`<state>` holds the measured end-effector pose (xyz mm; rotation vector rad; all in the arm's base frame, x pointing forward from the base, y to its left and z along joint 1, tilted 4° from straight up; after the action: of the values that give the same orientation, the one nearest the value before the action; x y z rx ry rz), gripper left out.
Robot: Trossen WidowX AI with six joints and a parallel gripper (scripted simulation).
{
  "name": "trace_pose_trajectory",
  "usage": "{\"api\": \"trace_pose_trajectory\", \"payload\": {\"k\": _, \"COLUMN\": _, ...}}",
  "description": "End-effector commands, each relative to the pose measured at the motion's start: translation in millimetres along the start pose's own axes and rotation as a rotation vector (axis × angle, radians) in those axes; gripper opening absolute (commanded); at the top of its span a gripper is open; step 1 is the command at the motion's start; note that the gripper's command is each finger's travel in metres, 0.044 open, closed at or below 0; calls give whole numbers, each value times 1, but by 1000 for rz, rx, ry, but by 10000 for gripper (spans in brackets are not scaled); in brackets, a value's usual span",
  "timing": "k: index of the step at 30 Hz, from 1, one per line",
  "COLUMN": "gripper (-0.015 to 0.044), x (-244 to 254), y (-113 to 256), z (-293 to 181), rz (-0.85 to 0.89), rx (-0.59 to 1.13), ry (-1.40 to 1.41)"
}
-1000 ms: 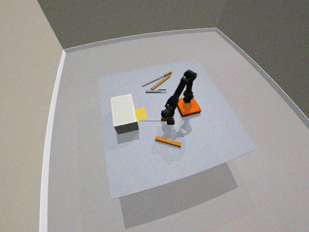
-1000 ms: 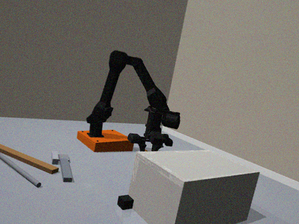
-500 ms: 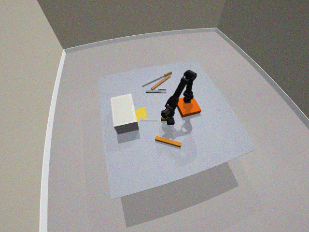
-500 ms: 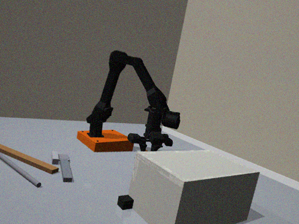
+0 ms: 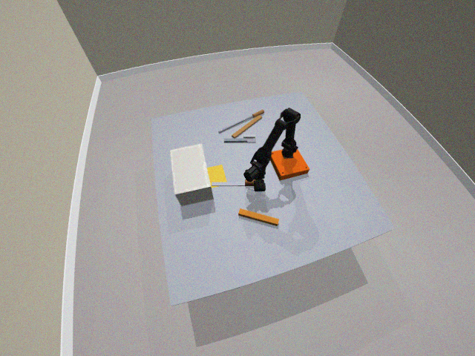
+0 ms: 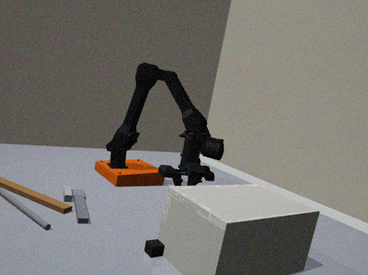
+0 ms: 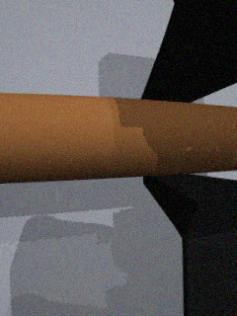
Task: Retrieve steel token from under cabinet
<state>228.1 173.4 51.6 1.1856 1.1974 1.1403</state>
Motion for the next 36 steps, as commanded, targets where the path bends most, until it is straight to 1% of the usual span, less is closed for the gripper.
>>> {"api": "trace_pose_trajectory", "payload": {"k": 1, "gripper": 0, "x": 0, "y": 0, "z": 9, "rz": 4, "rx": 2, "ry": 2}}
{"api": "trace_pose_trajectory", "payload": {"k": 36, "gripper": 0, "x": -3, "y": 1, "z": 57, "rz": 3, "rx": 0, "ry": 5}}
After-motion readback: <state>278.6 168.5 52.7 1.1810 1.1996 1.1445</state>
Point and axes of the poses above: the point midway between the two fingers, 35 mm back from their tips, its own y axis back along the fingers, its own x axis across the jaws, z = x × y, the point moved 6 cm from there along y, back along the fingers, and after that the axes turned 4 degrees about y, right-handed, at the moved point
